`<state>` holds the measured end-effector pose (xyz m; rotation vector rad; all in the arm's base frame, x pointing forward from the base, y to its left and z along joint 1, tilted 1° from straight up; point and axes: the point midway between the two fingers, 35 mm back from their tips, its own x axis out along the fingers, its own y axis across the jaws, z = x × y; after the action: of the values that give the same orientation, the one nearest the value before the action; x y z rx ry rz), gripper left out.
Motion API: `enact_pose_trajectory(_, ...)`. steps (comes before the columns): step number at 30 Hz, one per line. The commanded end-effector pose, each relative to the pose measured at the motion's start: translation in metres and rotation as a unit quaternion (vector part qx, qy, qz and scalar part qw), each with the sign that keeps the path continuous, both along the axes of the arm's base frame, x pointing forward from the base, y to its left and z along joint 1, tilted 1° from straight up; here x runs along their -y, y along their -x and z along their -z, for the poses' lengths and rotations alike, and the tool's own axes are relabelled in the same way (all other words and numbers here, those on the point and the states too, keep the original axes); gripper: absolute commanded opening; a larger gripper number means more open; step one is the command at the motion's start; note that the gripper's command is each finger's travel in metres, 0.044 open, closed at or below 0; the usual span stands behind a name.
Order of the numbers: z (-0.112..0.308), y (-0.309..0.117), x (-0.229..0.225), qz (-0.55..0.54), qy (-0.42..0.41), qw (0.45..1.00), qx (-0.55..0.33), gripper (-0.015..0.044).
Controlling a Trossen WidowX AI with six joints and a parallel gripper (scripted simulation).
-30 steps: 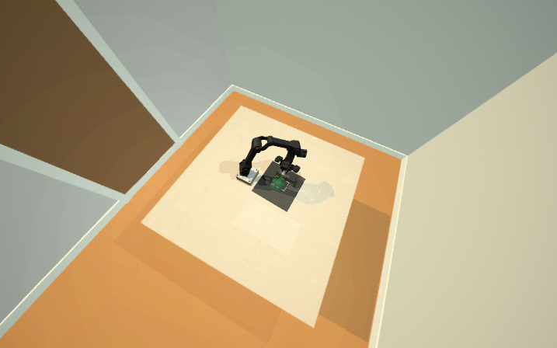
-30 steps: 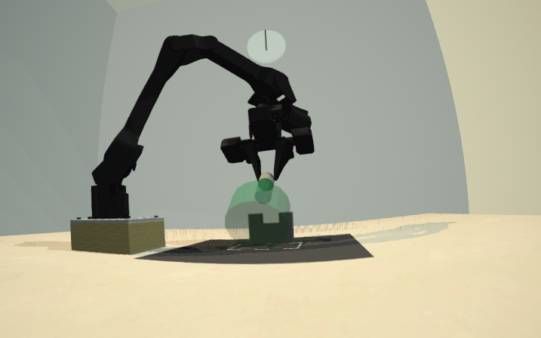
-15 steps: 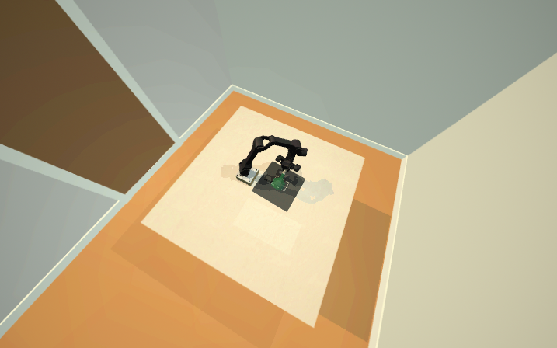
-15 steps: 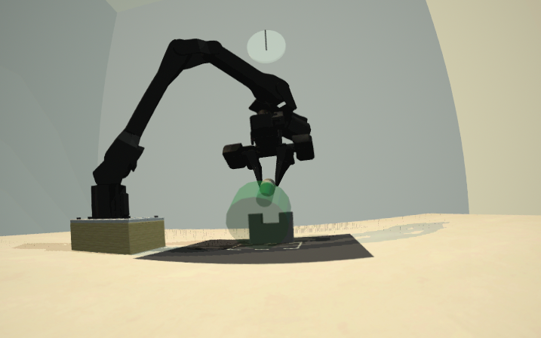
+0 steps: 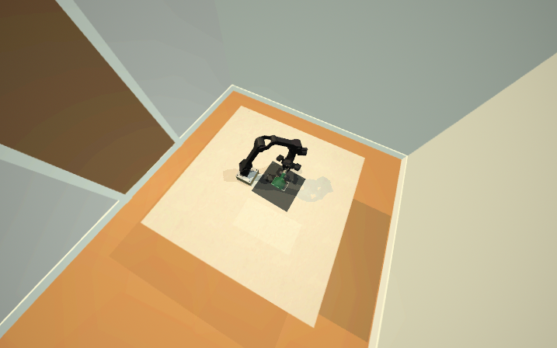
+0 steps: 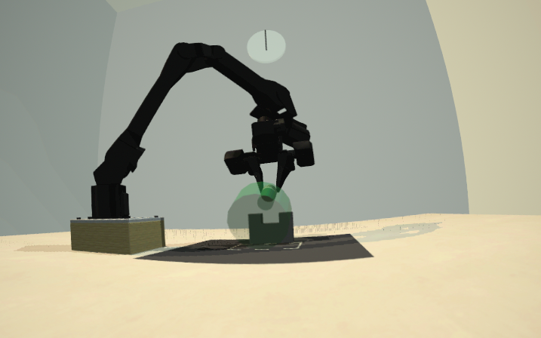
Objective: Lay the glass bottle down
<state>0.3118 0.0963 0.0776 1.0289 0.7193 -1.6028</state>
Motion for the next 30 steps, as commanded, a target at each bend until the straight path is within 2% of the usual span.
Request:
enact_pose_trajectory(1, 0.006, -0.002, -0.003, 0.002, -0.001, 1.000, 0.000, 0.0116)
enact_pose_trajectory(30, 0.020, -0.004, -0.014, -0.010, 0.001, 1.000, -0.001, 0.0116)
